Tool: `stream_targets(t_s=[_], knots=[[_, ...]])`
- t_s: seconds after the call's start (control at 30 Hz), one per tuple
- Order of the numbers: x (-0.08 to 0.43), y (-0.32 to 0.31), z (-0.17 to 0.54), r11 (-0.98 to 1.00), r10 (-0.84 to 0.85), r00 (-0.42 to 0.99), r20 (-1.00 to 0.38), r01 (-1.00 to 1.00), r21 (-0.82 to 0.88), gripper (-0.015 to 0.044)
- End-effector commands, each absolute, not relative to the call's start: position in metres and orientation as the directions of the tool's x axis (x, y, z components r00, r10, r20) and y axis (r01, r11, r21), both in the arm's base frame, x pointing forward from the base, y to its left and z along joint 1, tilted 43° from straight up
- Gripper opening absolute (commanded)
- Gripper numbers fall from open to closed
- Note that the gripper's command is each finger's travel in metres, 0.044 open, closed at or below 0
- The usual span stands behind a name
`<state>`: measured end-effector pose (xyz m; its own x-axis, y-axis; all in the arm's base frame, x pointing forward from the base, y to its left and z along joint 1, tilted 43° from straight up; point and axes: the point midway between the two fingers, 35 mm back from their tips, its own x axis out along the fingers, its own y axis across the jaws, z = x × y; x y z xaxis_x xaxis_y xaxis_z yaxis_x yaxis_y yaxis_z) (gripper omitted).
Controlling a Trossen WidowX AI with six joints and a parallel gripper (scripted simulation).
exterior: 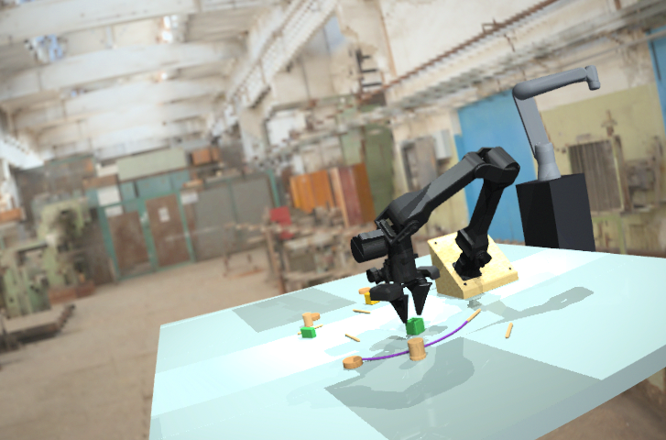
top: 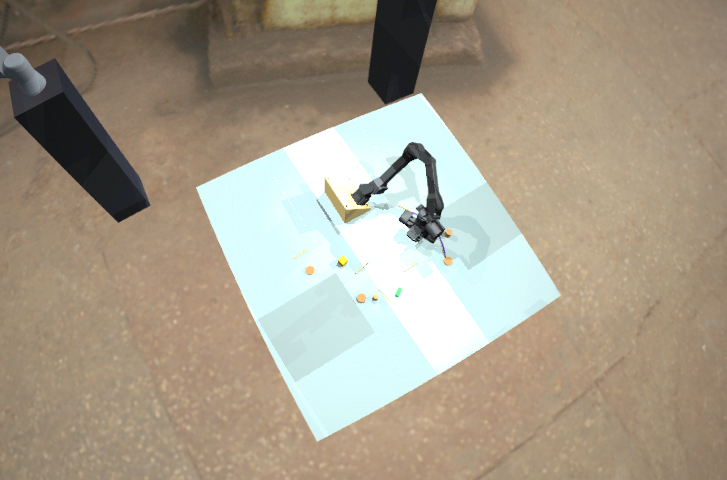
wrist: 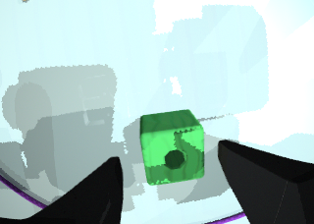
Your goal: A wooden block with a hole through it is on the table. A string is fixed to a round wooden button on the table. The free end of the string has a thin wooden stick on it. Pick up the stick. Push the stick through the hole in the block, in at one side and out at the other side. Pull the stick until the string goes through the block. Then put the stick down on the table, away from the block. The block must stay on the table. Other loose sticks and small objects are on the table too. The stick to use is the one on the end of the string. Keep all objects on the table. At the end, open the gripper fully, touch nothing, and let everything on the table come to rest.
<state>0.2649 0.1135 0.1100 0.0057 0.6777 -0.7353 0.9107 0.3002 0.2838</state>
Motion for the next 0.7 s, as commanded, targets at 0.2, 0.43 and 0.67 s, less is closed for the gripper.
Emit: stream_targets(t_s=[0.2, 0.43, 0.67], knots=[[0.2626, 0.1235, 0.099, 0.296, 0.682, -0.001, -0.731, 0.915, 0.275, 0.0244], [0.2626, 0.1235, 0.099, 0.296, 0.682, -0.001, -0.731, 0.915, 0.275, 0.0244], [0.263, 0.1227, 0.1004, 0.3, 0.68, 0.003, -0.734, 0.911, 0.282, 0.006]])
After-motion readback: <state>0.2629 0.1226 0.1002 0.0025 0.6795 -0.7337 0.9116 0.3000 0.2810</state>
